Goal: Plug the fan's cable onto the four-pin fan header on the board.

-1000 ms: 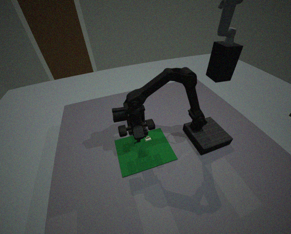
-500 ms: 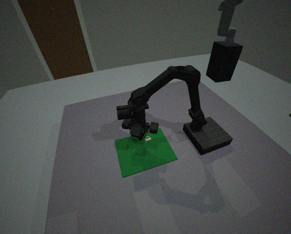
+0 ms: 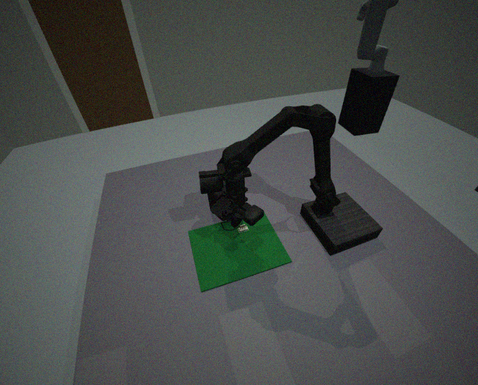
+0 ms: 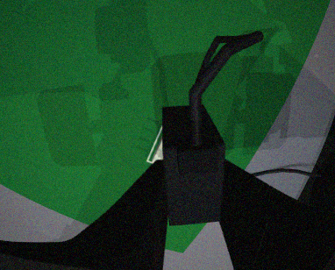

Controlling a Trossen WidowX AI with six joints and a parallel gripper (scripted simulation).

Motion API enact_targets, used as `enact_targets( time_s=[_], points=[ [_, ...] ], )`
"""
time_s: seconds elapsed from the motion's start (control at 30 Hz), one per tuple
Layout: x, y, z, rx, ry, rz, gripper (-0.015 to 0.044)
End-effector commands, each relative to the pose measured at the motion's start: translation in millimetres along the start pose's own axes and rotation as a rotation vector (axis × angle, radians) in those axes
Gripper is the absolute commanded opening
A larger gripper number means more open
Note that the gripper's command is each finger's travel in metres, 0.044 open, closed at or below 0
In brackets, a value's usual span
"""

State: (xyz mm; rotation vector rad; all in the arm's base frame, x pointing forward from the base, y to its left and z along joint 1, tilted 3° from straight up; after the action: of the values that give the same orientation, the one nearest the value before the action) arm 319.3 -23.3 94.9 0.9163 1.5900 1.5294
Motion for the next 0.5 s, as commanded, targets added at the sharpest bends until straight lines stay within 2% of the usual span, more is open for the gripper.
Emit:
enact_targets(
  time_s=[0.0,0.27,0.47],
  points=[
    [2,-2,-8,0.003,-0.168,0.002,0.0],
    [4,-3,-20,0.004,-0.441,0.002,0.0],
    [5,-4,-21,0.004,-0.464,0.002,0.0]
  ],
)
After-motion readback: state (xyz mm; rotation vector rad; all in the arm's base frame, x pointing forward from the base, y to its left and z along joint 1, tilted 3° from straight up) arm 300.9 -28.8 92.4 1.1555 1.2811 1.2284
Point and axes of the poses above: the point midway between the two fingers, 35 mm back from their tips, its own y axis back along the fingers, its own x axis across the jaws, z = x × y, the point moved 5 cm from there along y, back along the fingers, and after that the axes turned 5 degrees about -y, right-handed, at the moved point
